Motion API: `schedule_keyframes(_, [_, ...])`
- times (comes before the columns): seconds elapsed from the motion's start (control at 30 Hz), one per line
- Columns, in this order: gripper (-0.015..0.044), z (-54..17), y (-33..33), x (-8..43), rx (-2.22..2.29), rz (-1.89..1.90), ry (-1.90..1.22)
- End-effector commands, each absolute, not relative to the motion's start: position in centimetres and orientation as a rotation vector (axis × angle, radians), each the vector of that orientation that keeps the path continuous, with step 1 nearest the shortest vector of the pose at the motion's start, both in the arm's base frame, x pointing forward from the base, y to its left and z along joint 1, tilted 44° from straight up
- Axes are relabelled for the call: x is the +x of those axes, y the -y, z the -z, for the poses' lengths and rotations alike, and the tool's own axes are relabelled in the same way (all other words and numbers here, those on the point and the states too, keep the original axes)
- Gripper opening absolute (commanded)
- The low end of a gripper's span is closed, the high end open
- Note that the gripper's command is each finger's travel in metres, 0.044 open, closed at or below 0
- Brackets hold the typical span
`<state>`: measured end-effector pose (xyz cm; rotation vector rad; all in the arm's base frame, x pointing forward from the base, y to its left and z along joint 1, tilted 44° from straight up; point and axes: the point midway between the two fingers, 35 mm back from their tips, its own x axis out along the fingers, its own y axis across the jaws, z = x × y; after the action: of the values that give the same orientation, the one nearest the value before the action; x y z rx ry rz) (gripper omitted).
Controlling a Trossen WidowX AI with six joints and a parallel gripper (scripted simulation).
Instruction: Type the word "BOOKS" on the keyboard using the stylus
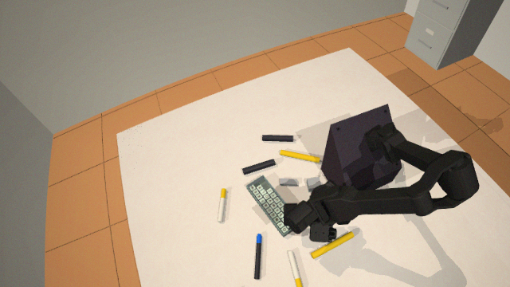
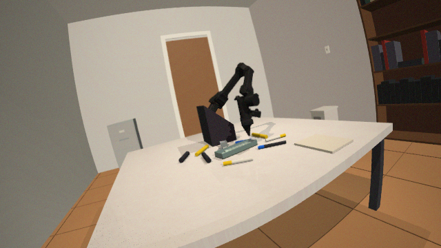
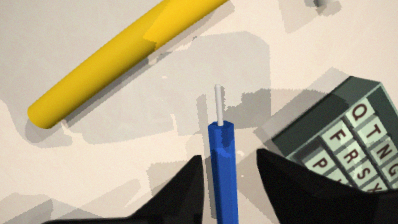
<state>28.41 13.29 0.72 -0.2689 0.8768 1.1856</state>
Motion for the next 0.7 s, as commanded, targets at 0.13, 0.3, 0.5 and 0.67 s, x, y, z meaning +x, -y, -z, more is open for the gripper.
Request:
schedule_keyframes(0.13, [0.0150,-0.1,-13.6,28.2,-0.262,-1.183,-0.889])
schedule_keyframes(0.3, [0.0150,0.2,-13.9,28.2,-0.262,-1.183,-0.888])
schedule_keyframes(0.5, [0.0150,0.5,-14.2,28.3,-0.262,-1.183,-0.888])
schedule_keyframes(0.67, [0.0150,0.8,-14.5,28.3,-0.262,-1.183,-0.888])
